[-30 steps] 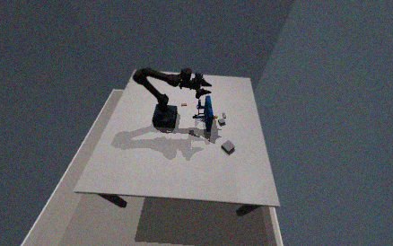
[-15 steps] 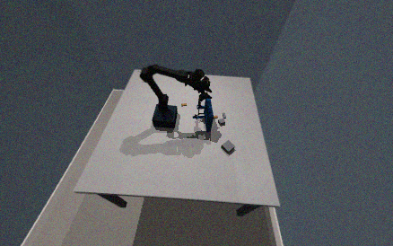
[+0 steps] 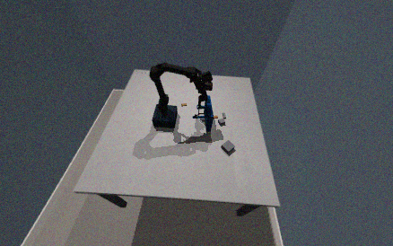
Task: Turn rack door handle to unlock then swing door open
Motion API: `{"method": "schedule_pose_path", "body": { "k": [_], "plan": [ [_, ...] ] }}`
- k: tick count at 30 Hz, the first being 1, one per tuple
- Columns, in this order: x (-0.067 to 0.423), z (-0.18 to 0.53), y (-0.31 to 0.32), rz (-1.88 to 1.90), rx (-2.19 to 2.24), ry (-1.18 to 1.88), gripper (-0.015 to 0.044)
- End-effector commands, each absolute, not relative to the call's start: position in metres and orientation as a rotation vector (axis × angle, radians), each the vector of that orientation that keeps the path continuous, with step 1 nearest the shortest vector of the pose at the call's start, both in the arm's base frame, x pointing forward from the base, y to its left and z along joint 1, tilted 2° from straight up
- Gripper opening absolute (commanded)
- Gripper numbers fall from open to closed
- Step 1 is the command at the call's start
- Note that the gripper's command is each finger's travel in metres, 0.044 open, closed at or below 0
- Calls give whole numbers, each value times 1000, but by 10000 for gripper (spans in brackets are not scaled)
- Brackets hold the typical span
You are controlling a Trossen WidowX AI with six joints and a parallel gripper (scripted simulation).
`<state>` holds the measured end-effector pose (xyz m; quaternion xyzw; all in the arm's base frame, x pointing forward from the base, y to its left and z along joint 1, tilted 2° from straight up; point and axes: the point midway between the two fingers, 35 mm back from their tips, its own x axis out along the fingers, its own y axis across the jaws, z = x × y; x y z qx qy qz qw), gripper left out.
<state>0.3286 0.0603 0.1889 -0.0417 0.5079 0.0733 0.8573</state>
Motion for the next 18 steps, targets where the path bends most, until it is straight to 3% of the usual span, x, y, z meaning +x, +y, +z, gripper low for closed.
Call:
{"method": "schedule_pose_path", "body": {
  "k": [1,10,18],
  "plan": [
    [319,180,64,157,-115,1204,292],
    [293,170,70,167,-184,1485,292],
    [292,168,70,167,-190,1506,292]
  ]
}}
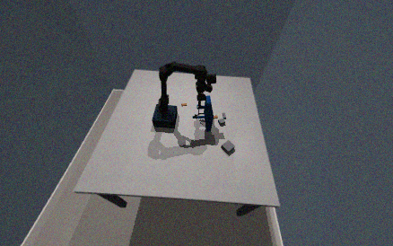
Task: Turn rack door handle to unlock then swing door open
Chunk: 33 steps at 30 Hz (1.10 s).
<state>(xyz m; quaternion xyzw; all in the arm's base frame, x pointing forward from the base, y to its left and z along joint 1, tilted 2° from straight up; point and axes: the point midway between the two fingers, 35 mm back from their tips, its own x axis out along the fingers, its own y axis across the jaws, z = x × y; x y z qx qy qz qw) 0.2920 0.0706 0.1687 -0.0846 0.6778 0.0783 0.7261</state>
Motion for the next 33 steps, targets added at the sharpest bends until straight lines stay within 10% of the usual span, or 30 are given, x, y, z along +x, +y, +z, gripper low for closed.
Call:
{"method": "schedule_pose_path", "body": {
  "k": [1,33],
  "plan": [
    [292,167,70,167,-190,1506,292],
    [296,115,70,167,-190,1506,292]
  ]
}}
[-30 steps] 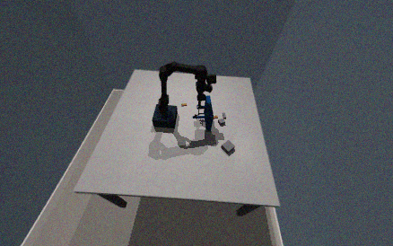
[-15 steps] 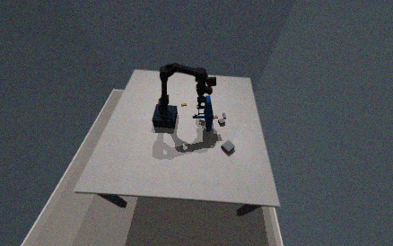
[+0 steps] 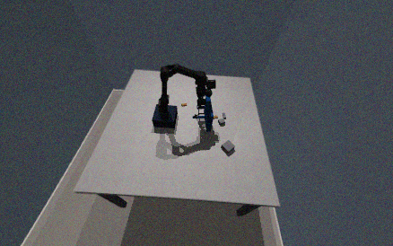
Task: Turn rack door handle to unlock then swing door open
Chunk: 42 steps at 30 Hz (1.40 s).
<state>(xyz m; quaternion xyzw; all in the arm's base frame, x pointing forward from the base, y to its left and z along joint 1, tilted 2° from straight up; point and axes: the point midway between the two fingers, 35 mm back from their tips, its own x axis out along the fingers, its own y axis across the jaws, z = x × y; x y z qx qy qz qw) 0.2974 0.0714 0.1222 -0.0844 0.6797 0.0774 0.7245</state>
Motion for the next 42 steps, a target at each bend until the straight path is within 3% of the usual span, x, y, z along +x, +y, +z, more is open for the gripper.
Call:
{"method": "schedule_pose_path", "body": {
  "k": [1,11,18,31,42],
  "plan": [
    [296,113,70,167,-190,1506,292],
    [295,99,70,167,-190,1506,292],
    [295,99,70,167,-190,1506,108],
    [295,99,70,167,-190,1506,22],
    [295,99,70,408,-445,1474,20]
  ]
}}
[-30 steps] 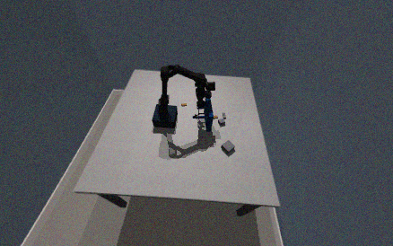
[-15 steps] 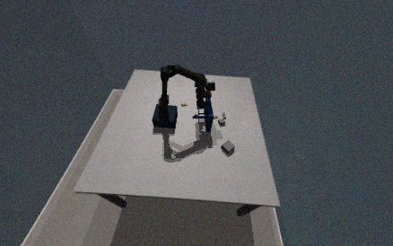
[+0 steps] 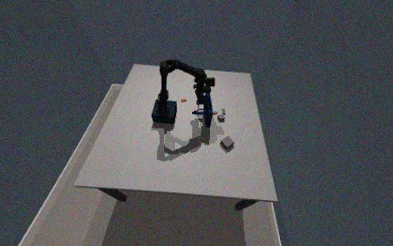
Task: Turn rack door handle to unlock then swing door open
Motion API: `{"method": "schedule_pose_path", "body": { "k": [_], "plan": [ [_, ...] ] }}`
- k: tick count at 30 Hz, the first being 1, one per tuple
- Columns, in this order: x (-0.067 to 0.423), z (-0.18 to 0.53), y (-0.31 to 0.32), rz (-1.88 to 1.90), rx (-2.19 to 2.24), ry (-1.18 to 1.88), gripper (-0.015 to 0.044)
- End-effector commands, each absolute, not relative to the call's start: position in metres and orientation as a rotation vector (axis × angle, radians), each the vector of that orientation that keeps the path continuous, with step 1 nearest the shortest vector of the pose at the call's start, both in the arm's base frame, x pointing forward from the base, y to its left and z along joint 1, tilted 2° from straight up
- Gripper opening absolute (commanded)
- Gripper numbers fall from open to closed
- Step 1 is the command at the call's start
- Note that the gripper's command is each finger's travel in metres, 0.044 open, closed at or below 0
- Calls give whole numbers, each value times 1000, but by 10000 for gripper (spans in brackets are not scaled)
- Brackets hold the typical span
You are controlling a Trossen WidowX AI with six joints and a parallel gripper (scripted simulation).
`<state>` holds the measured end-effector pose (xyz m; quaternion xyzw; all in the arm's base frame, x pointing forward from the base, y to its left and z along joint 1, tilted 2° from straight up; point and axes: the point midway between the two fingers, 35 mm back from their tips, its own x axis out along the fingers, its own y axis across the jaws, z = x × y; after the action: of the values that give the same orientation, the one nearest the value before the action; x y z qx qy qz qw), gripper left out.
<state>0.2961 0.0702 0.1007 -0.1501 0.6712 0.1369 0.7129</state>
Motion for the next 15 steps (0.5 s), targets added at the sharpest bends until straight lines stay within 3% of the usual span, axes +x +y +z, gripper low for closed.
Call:
{"method": "schedule_pose_path", "body": {
  "k": [1,15],
  "plan": [
    [295,99,70,445,-484,1466,20],
    [295,99,70,957,-1026,1287,20]
  ]
}}
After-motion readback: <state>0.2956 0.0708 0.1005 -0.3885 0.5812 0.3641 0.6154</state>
